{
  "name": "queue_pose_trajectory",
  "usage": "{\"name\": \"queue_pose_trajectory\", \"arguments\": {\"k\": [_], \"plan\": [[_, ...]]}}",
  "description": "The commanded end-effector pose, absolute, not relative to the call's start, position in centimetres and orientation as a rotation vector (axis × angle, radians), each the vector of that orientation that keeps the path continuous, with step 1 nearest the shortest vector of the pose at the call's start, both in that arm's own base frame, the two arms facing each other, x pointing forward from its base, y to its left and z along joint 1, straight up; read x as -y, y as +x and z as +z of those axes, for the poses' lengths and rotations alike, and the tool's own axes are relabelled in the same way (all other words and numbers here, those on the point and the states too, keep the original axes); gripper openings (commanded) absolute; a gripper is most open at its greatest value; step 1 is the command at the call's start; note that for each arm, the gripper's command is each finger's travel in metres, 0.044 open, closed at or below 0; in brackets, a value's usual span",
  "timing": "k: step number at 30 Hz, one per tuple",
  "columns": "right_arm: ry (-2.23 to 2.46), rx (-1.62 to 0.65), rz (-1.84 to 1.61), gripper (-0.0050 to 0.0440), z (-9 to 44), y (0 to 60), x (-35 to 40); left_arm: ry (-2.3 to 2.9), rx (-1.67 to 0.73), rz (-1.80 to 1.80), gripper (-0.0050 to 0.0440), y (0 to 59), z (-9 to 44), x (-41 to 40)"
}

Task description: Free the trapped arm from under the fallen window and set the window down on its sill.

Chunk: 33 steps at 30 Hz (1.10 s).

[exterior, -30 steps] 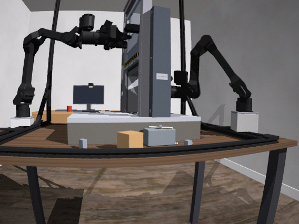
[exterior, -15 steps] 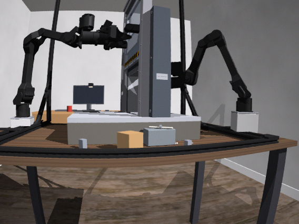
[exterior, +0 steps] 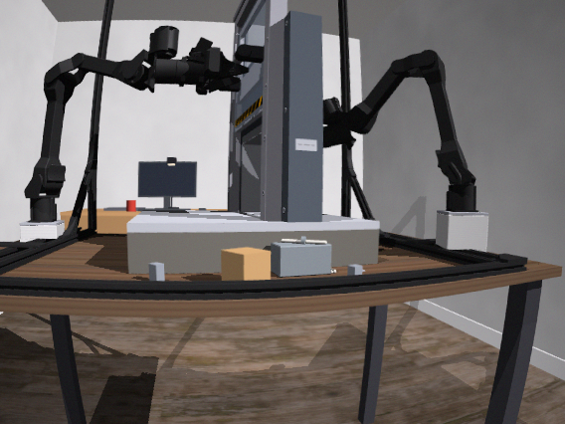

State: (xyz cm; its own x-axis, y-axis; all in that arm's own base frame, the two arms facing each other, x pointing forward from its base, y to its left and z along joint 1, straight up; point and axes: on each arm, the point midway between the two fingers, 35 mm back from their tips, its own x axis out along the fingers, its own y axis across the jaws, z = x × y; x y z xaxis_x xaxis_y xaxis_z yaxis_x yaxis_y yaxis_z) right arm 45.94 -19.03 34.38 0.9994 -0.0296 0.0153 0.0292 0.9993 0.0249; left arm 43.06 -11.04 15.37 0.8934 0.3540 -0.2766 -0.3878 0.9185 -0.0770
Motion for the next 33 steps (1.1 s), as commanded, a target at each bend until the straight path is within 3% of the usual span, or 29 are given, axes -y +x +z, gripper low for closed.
{"name": "queue_pose_trajectory", "arguments": {"k": [1,33], "plan": [[-0.003,0.103,-0.054,0.0400,38.1,46.1,19.1,-0.153,-0.288,0.384,0.0400,42.2,17.4,11.7],[-0.003,0.103,-0.054,0.0400,38.1,46.1,19.1,-0.122,-0.515,0.457,0.0400,30.8,27.6,9.2]]}}
